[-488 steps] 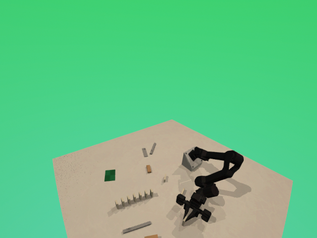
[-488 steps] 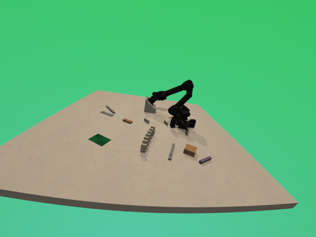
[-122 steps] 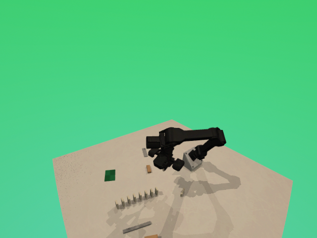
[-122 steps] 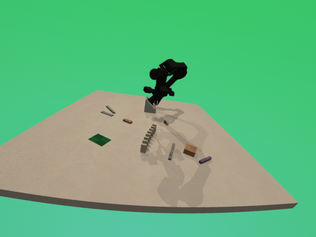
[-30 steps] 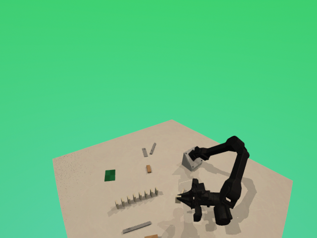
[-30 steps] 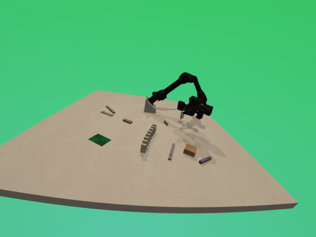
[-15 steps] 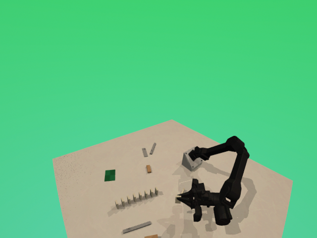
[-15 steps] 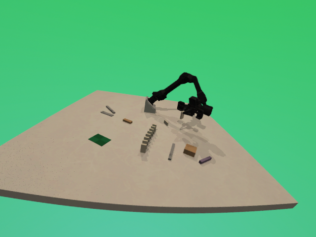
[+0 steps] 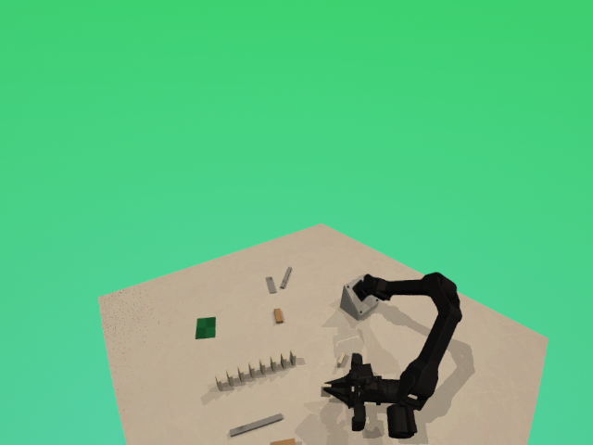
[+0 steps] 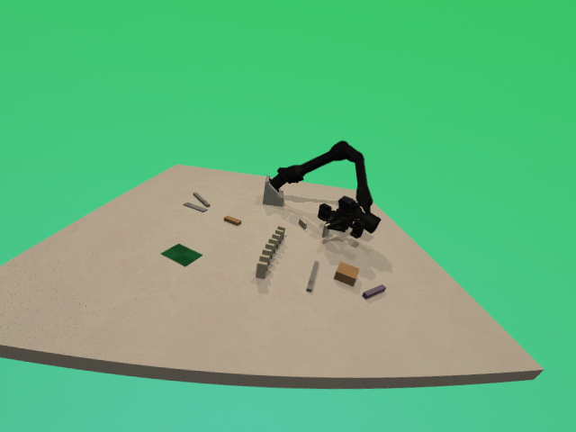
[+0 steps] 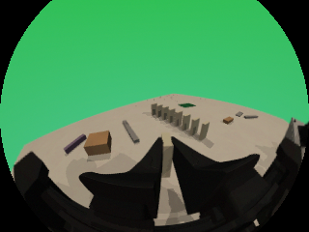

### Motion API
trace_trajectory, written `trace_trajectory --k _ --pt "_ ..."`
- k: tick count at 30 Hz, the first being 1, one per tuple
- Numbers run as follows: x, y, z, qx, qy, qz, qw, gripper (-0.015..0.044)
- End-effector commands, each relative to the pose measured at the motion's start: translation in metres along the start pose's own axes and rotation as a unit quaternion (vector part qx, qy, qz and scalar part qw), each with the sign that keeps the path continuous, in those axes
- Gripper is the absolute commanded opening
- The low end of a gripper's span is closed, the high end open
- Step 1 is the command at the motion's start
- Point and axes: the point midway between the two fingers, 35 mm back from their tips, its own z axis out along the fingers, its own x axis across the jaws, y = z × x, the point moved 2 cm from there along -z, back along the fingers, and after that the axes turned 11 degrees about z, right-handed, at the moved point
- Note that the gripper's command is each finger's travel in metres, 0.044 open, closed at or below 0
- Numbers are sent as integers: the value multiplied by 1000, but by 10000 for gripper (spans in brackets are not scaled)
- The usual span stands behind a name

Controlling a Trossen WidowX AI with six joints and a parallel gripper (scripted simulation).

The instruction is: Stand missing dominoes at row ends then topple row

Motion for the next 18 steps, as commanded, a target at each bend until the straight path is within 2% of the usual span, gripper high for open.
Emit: trace_trajectory --k 1,4,16,18 --pt "-5 -20 3 -1 1 -1 1000 26" --pt "-10 -33 5 -1 2 -1 1000 26" --pt "-10 -34 5 -1 2 -1 1000 26" --pt "-10 -34 5 -1 2 -1 1000 78"
